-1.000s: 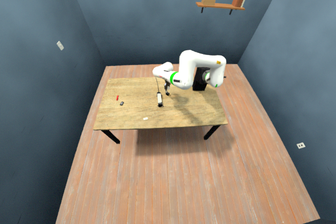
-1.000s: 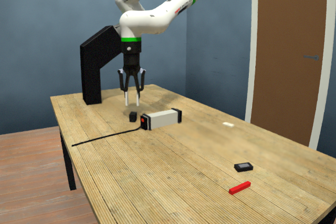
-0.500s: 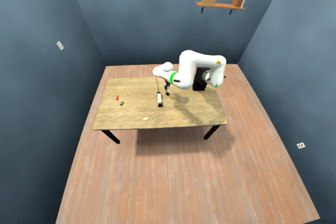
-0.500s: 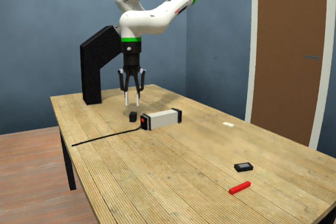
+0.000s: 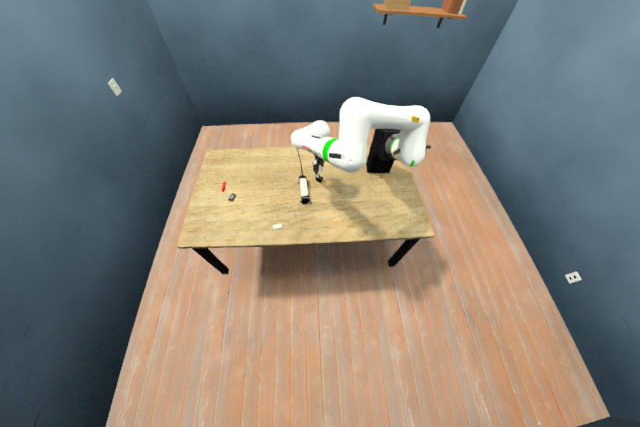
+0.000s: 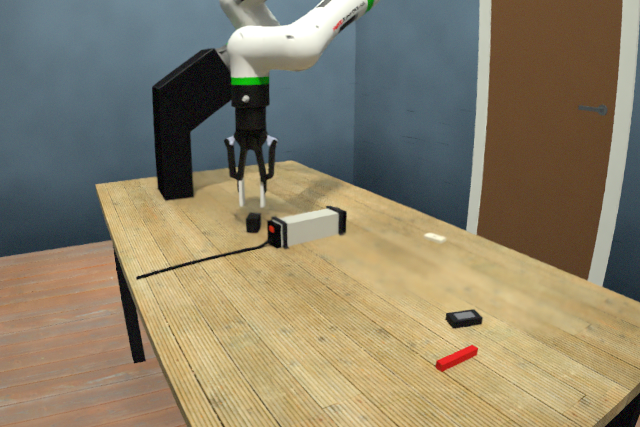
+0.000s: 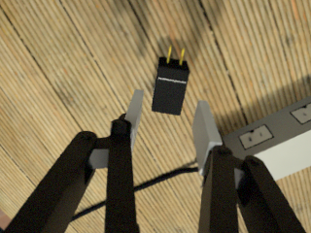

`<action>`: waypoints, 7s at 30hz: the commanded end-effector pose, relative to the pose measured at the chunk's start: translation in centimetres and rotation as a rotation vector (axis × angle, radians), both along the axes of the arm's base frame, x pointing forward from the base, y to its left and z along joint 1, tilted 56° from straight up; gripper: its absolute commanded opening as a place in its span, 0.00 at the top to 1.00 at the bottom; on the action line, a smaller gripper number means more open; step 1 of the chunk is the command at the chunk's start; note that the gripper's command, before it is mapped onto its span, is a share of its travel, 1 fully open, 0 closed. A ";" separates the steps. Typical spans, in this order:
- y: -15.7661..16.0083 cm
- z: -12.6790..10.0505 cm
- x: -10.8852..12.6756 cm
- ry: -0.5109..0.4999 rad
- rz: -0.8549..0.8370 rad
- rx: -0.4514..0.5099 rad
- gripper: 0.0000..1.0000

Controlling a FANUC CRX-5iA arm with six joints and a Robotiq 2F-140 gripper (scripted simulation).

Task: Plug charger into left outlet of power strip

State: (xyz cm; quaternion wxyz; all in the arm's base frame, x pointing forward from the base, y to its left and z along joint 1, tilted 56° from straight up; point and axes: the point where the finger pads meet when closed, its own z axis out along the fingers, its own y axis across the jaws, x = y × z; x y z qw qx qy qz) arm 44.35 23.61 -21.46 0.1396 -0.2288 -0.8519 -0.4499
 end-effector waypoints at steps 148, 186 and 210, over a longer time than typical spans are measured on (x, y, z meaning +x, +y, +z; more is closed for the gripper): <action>2.4 -1.6 0.0 -0.001 -0.001 -0.001 0.90; 1.7 -1.2 0.0 -0.001 -0.001 -0.001 0.90; 2.2 -0.4 0.0 0.145 -0.099 -0.007 0.90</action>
